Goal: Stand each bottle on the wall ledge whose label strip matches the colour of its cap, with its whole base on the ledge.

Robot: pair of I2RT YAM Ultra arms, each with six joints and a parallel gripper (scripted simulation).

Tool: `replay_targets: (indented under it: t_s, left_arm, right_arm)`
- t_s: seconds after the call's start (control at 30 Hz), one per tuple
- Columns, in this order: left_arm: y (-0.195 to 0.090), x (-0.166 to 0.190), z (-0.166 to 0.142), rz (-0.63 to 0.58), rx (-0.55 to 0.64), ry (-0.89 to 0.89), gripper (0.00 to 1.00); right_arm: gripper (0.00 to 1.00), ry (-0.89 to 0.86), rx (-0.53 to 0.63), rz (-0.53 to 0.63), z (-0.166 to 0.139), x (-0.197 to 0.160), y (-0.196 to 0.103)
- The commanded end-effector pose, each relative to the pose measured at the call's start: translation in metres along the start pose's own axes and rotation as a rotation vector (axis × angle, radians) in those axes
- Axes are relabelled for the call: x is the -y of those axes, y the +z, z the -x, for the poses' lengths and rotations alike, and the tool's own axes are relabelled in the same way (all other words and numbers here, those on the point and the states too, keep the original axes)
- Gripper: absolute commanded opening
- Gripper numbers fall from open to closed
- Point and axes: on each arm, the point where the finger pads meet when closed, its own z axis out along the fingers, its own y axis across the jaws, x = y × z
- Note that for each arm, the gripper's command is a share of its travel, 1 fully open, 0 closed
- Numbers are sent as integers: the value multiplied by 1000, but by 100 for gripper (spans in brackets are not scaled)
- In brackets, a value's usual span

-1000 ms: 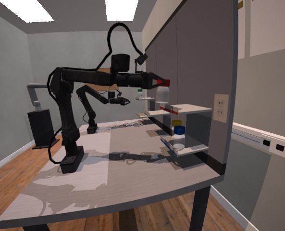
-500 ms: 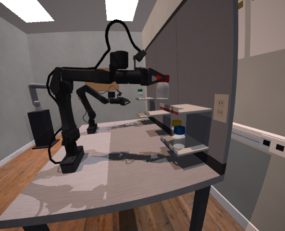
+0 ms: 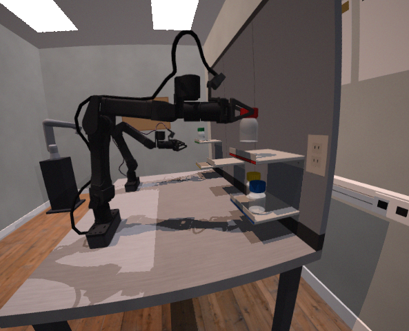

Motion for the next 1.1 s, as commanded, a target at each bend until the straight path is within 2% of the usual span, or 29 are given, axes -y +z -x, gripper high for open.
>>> replay_targets:
  t_s: [0.0,0.27,1.07]
  left_arm:
    - [-2,2,5,-2,14,3,100]
    - [-2,2,5,-2,14,3,100]
    - [-2,2,5,-2,14,3,100]
  right_arm:
    - [50,-36,122,-7,47,-3,9]
    - [50,-37,132,-2,48,-4,27]
    - [50,-39,160,0,51,-5,25]
